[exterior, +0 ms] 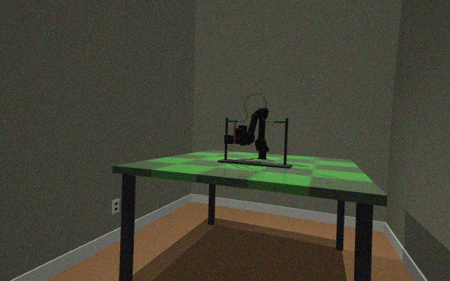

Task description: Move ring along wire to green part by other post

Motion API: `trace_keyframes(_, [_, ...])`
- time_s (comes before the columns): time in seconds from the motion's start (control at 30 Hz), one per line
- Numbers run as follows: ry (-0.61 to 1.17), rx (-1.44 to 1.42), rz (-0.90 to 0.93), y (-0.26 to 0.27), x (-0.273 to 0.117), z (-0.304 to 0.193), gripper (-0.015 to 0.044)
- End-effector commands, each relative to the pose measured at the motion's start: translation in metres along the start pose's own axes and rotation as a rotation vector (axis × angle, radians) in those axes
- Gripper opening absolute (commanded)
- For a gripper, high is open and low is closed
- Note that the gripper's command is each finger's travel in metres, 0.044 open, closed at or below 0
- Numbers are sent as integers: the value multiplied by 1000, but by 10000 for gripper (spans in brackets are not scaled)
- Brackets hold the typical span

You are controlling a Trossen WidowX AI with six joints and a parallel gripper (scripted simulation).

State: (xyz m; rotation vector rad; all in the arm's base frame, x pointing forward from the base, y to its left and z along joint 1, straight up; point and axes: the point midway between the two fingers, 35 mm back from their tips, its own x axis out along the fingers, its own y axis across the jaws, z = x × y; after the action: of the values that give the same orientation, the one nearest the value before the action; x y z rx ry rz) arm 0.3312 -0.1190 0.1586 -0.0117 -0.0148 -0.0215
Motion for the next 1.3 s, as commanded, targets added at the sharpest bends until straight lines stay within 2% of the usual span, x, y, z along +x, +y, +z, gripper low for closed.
trace_keyframes(0.0, [-3,1,-3,-1,0,1,160])
trace_keyframes(0.2, [-3,1,-3,-1,0,1,160])
trace_keyframes(0.37, [0,1,0,0,0,0,29])
trace_keyframes(0.43, [0,1,0,0,0,0,15])
trace_keyframes(0.63, [0,1,0,0,0,0,-142])
trace_keyframes(1.27, [-1,0,5,-2,0,10,-150])
